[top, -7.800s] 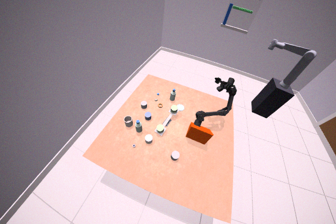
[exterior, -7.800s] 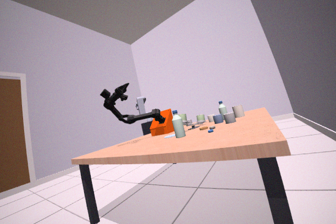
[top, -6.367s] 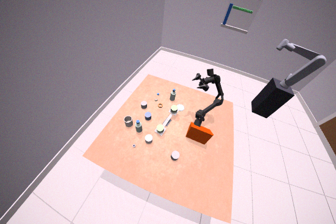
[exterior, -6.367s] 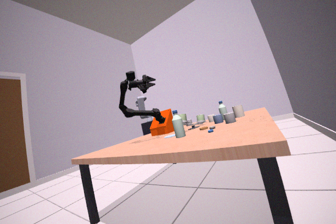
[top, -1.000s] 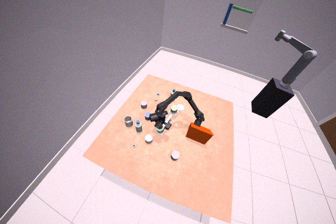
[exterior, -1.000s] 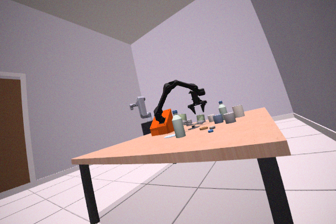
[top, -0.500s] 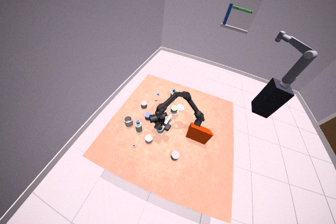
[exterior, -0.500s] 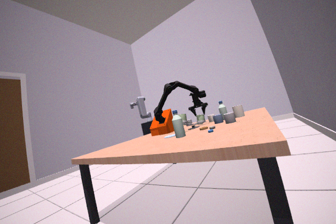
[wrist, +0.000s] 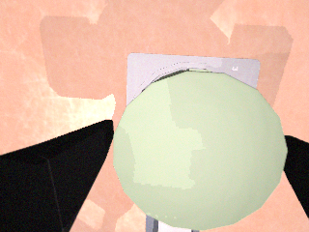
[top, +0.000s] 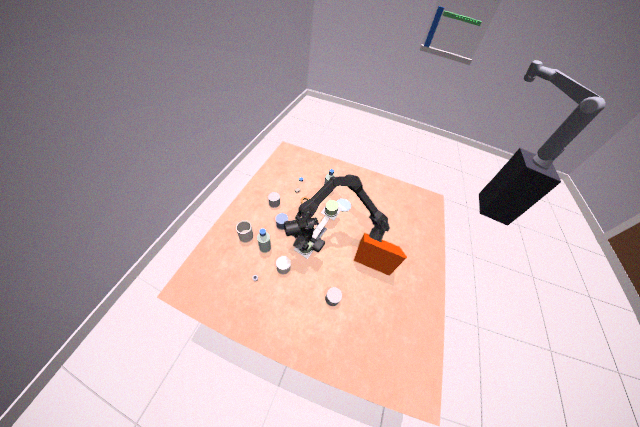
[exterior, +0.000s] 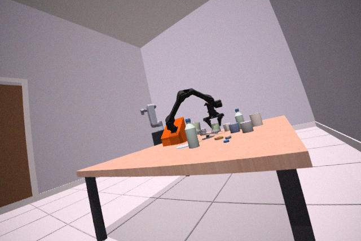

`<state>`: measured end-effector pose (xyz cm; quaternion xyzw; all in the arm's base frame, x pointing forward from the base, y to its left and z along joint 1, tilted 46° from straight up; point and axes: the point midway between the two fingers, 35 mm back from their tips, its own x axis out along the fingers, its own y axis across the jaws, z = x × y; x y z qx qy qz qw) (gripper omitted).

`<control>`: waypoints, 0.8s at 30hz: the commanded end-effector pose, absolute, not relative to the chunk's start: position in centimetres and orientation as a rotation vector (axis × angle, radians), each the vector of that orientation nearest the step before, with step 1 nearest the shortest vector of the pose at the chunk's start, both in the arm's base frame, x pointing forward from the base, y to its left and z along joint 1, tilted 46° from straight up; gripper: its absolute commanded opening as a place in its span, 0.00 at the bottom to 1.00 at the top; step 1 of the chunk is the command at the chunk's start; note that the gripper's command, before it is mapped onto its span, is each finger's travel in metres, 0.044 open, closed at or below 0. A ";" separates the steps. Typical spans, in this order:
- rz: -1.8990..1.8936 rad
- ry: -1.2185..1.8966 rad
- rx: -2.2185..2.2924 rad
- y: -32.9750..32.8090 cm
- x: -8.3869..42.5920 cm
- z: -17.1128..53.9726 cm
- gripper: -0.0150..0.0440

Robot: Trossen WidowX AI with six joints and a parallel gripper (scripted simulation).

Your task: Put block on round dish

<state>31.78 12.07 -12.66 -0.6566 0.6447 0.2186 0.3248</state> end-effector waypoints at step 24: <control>0.571 1.698 -1.729 10.9 31.8 -13.6 0.49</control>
